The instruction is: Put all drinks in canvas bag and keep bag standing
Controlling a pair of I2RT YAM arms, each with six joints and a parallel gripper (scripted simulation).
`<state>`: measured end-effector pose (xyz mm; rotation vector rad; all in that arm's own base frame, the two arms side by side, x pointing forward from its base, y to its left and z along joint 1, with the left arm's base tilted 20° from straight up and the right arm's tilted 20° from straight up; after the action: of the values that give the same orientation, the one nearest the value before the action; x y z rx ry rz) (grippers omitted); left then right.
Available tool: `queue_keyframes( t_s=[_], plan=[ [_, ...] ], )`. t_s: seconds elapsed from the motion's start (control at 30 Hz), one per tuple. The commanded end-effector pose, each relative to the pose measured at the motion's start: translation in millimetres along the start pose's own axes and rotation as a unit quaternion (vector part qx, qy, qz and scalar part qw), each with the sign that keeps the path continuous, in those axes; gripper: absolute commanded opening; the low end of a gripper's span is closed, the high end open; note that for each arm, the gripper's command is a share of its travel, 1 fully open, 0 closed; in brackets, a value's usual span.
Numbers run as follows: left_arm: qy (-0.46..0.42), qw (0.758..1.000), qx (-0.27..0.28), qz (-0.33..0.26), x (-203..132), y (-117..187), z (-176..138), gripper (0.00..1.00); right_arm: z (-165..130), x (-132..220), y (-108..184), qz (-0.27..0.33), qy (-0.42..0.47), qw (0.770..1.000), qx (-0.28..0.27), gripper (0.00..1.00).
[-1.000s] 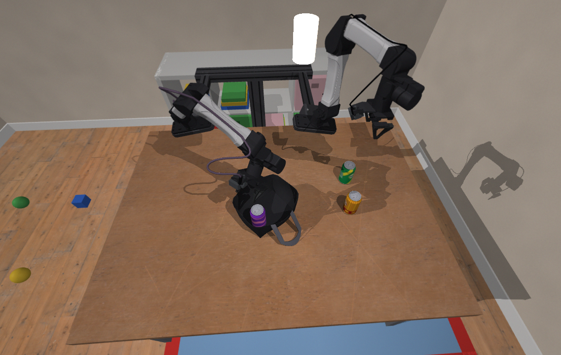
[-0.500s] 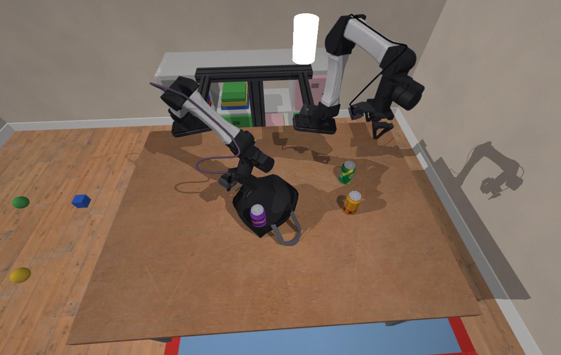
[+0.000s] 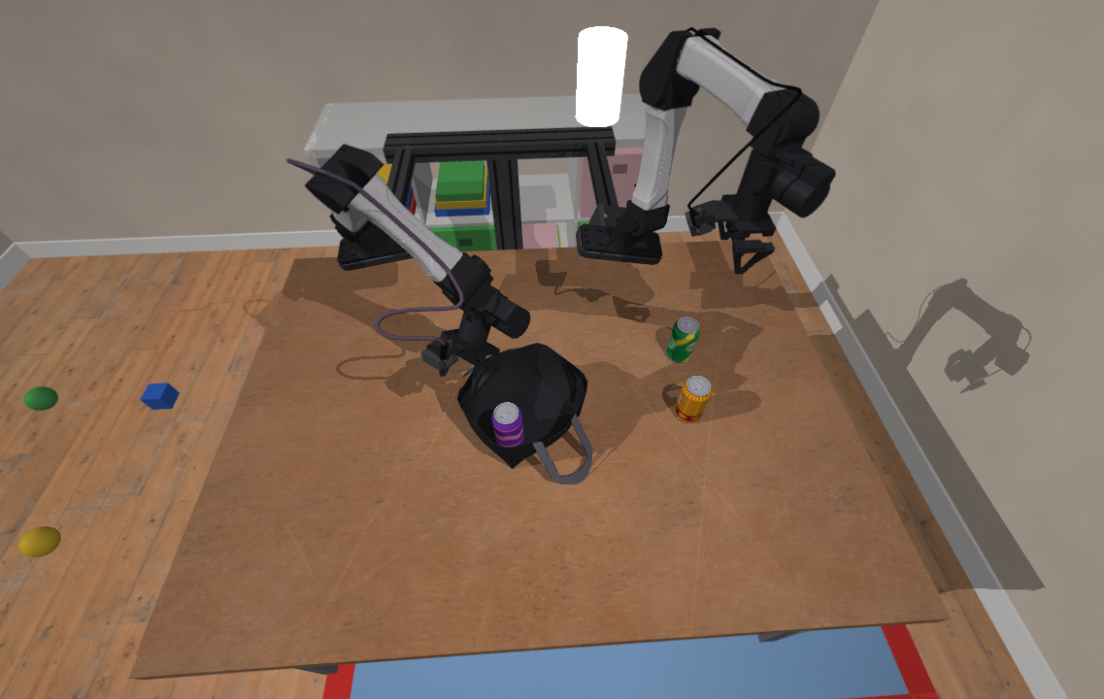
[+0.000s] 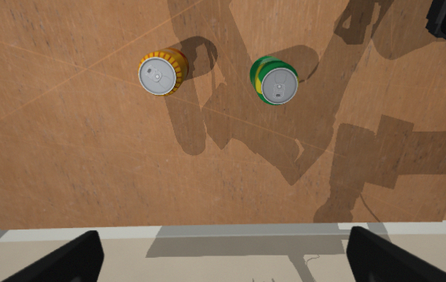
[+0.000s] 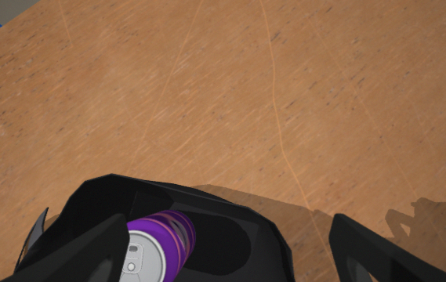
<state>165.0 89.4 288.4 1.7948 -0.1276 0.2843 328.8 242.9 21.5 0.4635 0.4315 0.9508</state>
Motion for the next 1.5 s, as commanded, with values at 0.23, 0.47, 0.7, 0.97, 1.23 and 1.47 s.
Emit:
queue_keyframes(
  t_s=[0.23,0.47,0.7,0.97,1.23,1.47],
  plan=[
    [0.008,1.0,0.005,0.029,2,8,-1,1.0,18,-22,-2,0.013,-0.023,1.0,0.002,0.86],
    [0.008,1.0,0.005,0.029,2,8,-1,1.0,24,-40,-8,0.018,-0.025,1.0,0.0,0.86],
    [0.008,1.0,0.005,0.029,2,8,-1,1.0,28,-59,-13,0.019,-0.024,1.0,-0.001,0.86],
    [0.008,1.0,0.005,0.029,2,8,-1,1.0,31,-76,-17,0.018,-0.023,1.0,-0.002,0.86],
    [0.008,1.0,0.005,0.029,2,8,-1,1.0,18,-79,-20,0.011,-0.003,1.0,0.003,0.86],
    [0.008,1.0,0.005,0.029,2,8,-1,1.0,50,-95,-23,-0.009,-0.021,0.999,0.034,0.86]
  ],
)
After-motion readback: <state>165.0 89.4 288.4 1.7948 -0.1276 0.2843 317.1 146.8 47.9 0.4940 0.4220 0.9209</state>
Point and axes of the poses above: on each arm, the point where the finger pads meet when closed, its own y axis back along the fingers, its own x axis across the jaws, z = x × y, the point moved 6 cm from there along y, back along the fingers, and after that the axes turned 8 degrees about y, right-handed, at the moved point
